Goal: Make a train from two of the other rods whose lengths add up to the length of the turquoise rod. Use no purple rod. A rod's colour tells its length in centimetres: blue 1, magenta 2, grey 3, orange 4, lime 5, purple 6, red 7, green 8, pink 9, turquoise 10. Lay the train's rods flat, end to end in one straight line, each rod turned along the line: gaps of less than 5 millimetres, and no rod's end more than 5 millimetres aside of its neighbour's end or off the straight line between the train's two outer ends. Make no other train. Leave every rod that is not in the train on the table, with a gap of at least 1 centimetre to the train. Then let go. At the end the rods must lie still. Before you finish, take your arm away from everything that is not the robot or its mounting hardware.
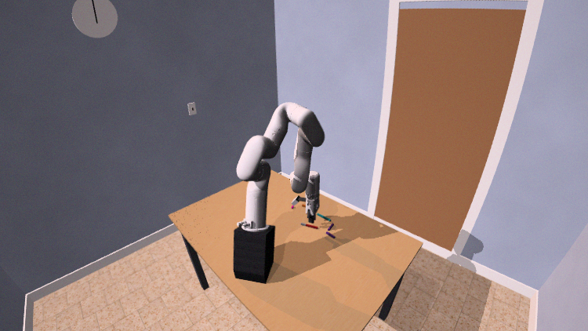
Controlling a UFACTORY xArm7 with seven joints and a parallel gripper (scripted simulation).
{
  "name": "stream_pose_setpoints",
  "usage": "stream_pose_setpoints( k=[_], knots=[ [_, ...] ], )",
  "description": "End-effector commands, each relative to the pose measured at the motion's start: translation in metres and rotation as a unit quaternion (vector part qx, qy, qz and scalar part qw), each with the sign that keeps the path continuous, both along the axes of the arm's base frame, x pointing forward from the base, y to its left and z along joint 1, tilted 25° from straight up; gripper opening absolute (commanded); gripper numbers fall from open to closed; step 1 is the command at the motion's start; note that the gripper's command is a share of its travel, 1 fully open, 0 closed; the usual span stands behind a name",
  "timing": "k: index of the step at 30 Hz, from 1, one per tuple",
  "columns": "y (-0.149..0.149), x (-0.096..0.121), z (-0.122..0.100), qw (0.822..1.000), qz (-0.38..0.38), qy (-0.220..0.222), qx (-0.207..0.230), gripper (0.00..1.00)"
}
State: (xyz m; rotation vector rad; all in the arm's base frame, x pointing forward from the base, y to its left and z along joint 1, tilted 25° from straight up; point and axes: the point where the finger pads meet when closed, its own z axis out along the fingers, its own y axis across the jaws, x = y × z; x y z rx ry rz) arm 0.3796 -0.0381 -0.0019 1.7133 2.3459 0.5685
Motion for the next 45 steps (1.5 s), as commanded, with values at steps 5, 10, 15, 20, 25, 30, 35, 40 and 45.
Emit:
stream_pose_setpoints(
  k=[5, 10, 15, 20, 25, 30, 35, 40, 45],
  knots=[
    [-0.006, -0.010, 0.031, 1.000, 0.002, -0.004, 0.011, 0.24],
    [-0.008, -0.013, 0.039, 1.000, 0.002, -0.004, 0.011, 0.24],
    [-0.008, -0.014, 0.041, 1.000, 0.002, -0.004, 0.011, 0.24],
    [-0.009, -0.015, 0.042, 1.000, 0.002, -0.004, 0.010, 0.24],
    [-0.009, -0.015, 0.042, 1.000, 0.002, -0.004, 0.010, 1.00],
    [-0.009, -0.015, 0.042, 1.000, 0.002, -0.004, 0.010, 1.00],
    [-0.009, -0.015, 0.042, 1.000, 0.002, -0.004, 0.010, 1.00],
    [-0.009, -0.015, 0.042, 1.000, 0.002, -0.004, 0.010, 1.00],
    [-0.009, -0.015, 0.042, 1.000, 0.002, -0.004, 0.011, 1.00]
  ],
)
